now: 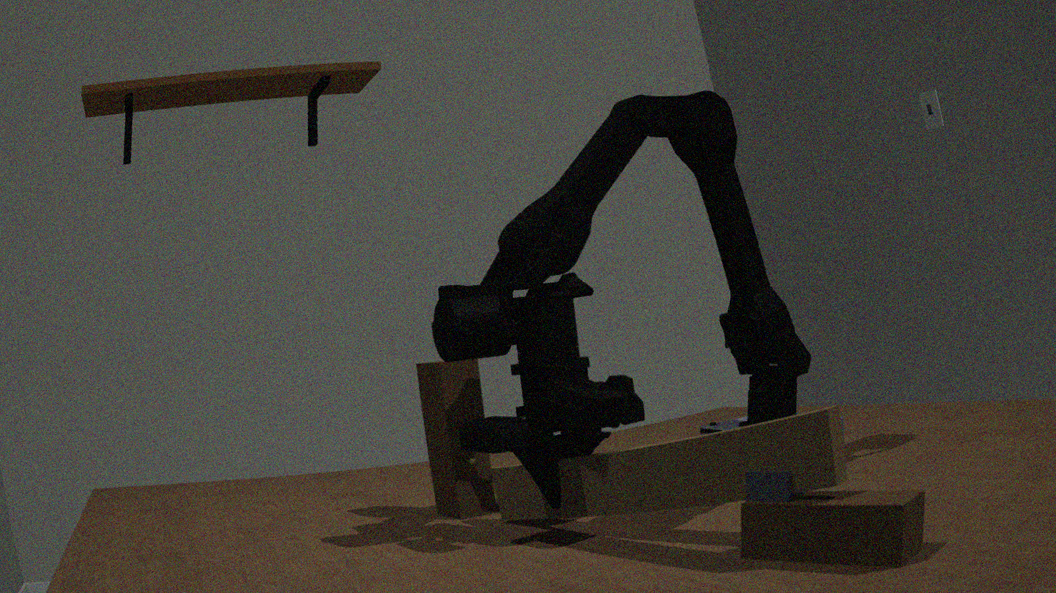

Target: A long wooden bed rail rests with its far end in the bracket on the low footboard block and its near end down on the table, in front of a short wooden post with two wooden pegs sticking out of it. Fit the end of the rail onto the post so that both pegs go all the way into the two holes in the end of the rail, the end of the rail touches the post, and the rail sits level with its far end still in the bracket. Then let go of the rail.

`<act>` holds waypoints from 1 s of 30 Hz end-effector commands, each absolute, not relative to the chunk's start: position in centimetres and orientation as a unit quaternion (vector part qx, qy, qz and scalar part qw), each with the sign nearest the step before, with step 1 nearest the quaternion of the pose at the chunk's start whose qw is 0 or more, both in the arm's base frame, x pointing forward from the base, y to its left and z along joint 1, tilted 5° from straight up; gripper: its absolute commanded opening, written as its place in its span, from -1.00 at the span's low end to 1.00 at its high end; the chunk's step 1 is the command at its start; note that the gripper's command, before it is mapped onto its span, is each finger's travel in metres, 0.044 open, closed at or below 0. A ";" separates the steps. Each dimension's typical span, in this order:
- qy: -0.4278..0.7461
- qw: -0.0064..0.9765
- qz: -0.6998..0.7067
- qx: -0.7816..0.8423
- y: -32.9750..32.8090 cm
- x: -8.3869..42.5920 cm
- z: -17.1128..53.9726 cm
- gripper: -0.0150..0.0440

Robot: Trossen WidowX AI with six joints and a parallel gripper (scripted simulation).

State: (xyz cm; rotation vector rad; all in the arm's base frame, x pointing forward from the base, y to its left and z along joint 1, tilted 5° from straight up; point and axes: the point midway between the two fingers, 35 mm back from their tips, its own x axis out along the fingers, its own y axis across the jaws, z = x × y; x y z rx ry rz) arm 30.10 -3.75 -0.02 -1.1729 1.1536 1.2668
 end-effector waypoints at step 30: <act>0.475 0.511 0.525 -0.487 -3.8 30.6 1.9 -0.49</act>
